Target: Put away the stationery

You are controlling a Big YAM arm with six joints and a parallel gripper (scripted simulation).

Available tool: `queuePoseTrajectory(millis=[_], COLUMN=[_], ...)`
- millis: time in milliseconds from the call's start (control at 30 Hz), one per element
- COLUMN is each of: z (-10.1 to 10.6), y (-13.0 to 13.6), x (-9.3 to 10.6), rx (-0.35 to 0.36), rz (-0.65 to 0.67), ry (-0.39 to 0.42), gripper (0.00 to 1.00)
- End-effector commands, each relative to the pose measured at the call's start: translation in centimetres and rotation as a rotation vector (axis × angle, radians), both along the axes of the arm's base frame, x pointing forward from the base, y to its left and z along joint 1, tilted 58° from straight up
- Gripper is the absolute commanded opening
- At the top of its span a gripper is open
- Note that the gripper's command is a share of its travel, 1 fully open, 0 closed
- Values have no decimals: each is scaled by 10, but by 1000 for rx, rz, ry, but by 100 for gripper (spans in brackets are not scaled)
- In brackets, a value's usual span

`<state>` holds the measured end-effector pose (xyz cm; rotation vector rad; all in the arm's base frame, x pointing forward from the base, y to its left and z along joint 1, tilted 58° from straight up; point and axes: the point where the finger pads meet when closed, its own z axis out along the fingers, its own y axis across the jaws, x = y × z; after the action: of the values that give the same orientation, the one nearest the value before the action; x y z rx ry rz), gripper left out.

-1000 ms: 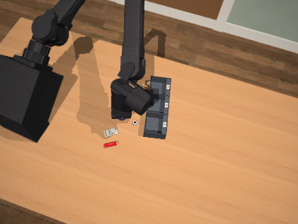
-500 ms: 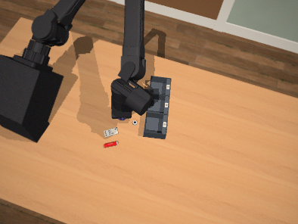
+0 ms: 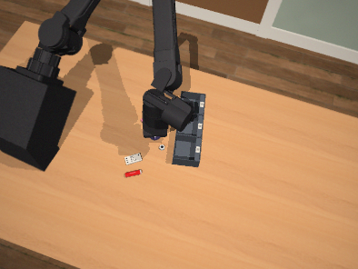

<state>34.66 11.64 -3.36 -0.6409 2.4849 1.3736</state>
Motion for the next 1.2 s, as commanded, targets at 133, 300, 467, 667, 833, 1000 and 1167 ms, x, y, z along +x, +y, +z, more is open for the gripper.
queuePoseTrajectory(millis=[133,300,467,667,833,1000,1167], z=[38,60,73,97,77,74,76], y=[23,36,44,60,56,43,47], x=[36,56,63,81,69,73,74], rx=[-1,-4,-4,-3,-7,-2,-2], rz=[-28,-93,-93,-94,-102,-130,-116], ry=[34,115,135,133,178,169,157], gripper=[20,20,20,20,20,20,20])
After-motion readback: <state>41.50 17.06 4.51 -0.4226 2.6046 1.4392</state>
